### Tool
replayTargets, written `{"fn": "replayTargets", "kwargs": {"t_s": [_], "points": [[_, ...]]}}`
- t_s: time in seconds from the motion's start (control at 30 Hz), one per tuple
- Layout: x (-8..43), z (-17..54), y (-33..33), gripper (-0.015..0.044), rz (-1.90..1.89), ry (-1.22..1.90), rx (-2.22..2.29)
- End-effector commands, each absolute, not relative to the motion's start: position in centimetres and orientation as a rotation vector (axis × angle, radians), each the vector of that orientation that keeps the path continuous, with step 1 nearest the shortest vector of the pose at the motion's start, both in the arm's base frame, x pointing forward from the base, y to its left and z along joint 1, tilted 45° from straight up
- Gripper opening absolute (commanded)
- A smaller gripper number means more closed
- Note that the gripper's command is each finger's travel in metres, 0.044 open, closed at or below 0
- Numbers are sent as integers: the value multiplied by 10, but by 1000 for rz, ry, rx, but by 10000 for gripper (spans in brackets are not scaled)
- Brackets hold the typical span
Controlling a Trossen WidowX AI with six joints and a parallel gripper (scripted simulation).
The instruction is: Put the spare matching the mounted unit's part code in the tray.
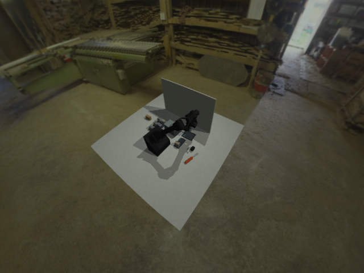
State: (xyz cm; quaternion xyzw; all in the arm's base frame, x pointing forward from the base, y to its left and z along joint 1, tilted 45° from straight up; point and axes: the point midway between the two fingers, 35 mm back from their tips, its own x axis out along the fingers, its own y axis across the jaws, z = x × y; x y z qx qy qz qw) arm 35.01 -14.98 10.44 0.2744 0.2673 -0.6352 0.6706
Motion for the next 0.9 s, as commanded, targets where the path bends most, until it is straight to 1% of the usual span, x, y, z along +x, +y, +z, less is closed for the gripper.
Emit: {"fn": "replayTargets", "kwargs": {"t_s": [0.0, 0.87], "points": [[349, 97, -153, 0, -1434, 617, 614], [348, 79, -173, 0, -1434, 613, 611]]}}
